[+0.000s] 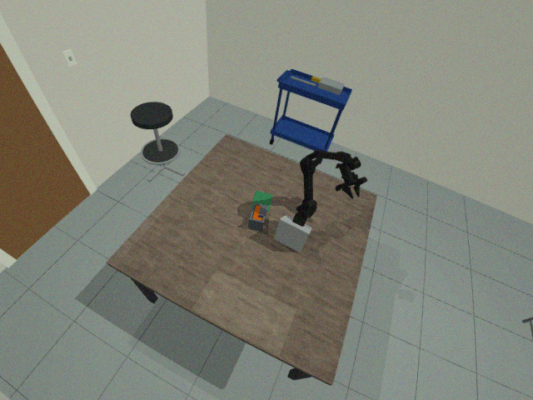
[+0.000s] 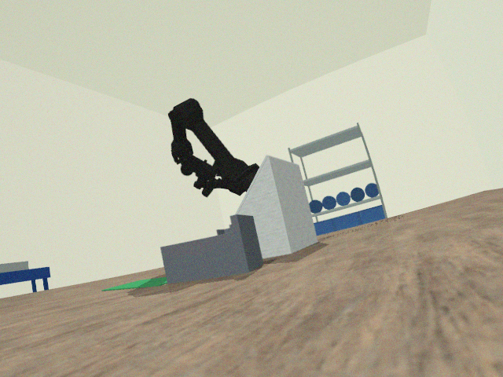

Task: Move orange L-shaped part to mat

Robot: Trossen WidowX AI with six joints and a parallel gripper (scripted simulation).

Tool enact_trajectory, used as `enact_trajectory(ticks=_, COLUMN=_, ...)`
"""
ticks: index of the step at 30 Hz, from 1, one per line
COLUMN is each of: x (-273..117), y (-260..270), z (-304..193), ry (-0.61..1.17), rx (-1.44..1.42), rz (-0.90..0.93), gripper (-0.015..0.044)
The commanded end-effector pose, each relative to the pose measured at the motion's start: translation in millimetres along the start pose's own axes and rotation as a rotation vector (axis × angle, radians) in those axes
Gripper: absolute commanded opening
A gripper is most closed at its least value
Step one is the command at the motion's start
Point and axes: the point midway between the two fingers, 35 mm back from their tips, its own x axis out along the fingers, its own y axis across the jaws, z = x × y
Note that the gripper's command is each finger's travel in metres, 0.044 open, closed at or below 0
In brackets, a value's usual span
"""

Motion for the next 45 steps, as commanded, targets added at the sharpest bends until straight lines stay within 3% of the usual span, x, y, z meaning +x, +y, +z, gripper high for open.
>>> enact_trajectory(ticks=1, x=3.5, y=43.0, z=17.6, ry=-0.043, rx=-0.107, rz=0.096, gripper=0.0180)
enact_trajectory(ticks=10, x=-13.9, y=156.9, z=44.9, ry=-0.161, rx=-0.387, rz=0.289, gripper=0.0180)
enact_trajectory(ticks=20, x=-56.6, y=261.8, z=24.1, ry=-0.261, rx=-0.660, rz=0.435, gripper=0.0180)
enact_trajectory(ticks=33, x=-131.2, y=383.1, z=-95.1, ry=-0.381, rx=-1.117, rz=0.537, gripper=0.0180)
enact_trajectory(ticks=45, x=-170.4, y=412.5, z=-250.0, ry=-0.619, rx=-1.529, rz=0.491, gripper=0.0180)
